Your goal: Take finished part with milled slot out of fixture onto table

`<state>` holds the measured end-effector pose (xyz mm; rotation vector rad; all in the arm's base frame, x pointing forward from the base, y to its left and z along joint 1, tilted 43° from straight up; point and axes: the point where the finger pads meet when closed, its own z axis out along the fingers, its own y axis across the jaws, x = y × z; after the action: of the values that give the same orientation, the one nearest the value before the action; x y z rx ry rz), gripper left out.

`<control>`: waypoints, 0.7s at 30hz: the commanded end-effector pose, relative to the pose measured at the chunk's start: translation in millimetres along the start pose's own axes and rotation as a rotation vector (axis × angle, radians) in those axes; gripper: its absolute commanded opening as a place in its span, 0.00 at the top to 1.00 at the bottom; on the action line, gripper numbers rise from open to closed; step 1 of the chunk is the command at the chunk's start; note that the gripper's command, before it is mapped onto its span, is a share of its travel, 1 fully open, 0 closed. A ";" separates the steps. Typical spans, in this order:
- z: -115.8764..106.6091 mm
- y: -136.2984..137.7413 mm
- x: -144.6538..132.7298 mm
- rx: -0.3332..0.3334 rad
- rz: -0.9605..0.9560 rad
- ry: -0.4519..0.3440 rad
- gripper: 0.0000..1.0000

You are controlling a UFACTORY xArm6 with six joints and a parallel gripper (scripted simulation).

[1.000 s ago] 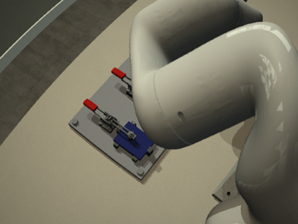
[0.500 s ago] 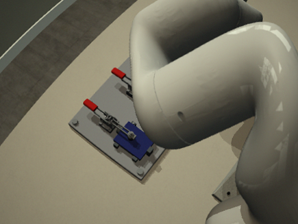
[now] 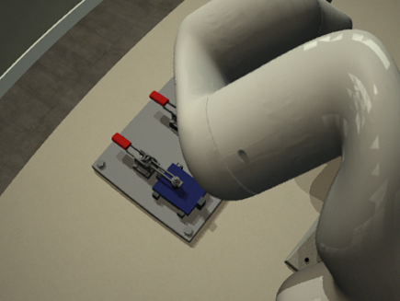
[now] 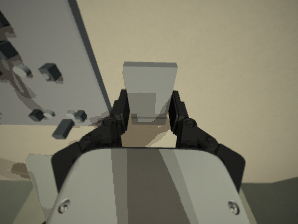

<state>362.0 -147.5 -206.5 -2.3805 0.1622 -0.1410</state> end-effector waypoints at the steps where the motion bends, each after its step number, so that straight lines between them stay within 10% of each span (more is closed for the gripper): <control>1: -0.9 0.7 1.4 -0.002 -0.001 0.003 1.00; 21: 4.8 0.7 1.6 -0.002 -0.001 0.003 1.00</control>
<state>363.1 -143.6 -210.7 -2.3806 0.1622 -0.1411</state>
